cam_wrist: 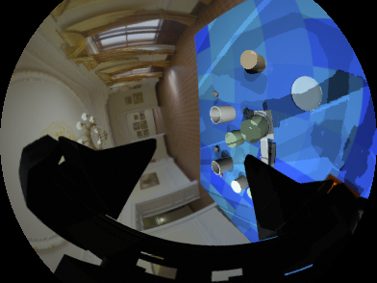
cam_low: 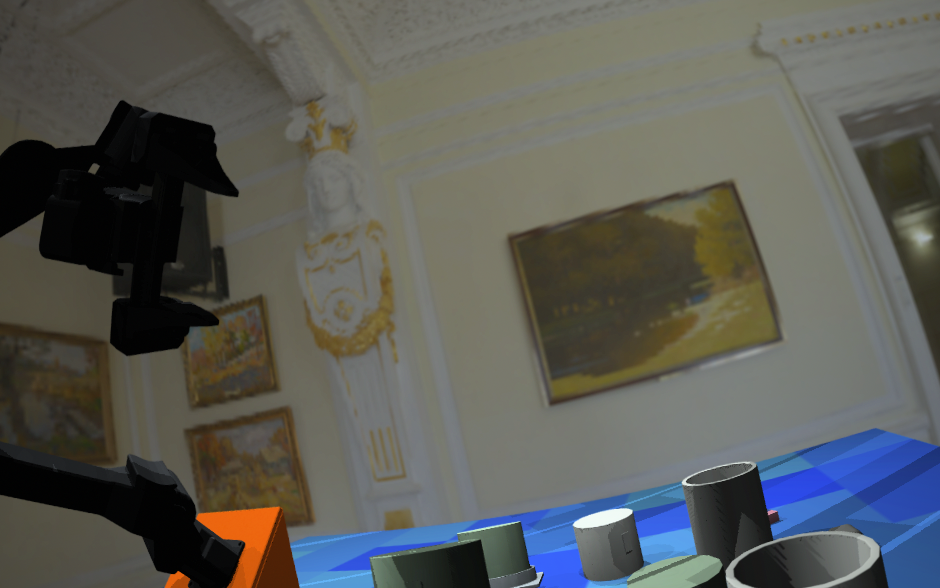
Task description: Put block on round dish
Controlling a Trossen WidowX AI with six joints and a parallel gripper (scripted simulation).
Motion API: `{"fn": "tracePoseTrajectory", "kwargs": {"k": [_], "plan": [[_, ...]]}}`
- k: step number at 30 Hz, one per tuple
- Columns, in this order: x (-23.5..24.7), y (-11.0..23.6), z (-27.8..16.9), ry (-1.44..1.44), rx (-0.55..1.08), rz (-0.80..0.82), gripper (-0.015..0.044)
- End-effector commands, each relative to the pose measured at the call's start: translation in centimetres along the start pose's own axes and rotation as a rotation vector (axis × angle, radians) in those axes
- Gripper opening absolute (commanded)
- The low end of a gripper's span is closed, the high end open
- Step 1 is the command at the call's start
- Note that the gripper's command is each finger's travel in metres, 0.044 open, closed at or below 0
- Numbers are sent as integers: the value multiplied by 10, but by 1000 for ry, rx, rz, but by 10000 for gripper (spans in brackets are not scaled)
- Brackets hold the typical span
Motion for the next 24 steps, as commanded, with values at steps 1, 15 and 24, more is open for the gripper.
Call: {"fn": "tracePoseTrajectory", "kwargs": {"k": [1, 15, 24], "plan": [[-5, -4, -13, 150, 19, -15, 440], [-26, -15, -48, 626, 79, -48, 440], [-42, -22, -68, 931, 125, -60, 440]]}}
Point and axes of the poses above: the point midway between the two fingers, 35 mm back from their tips, its own y axis back along the fingers, its own x axis across the jaws, z = x × y, the point moved 3 cm from there along y, back along the fingers, and after that the axes turned 7 degrees about y, right-handed, at the moved point
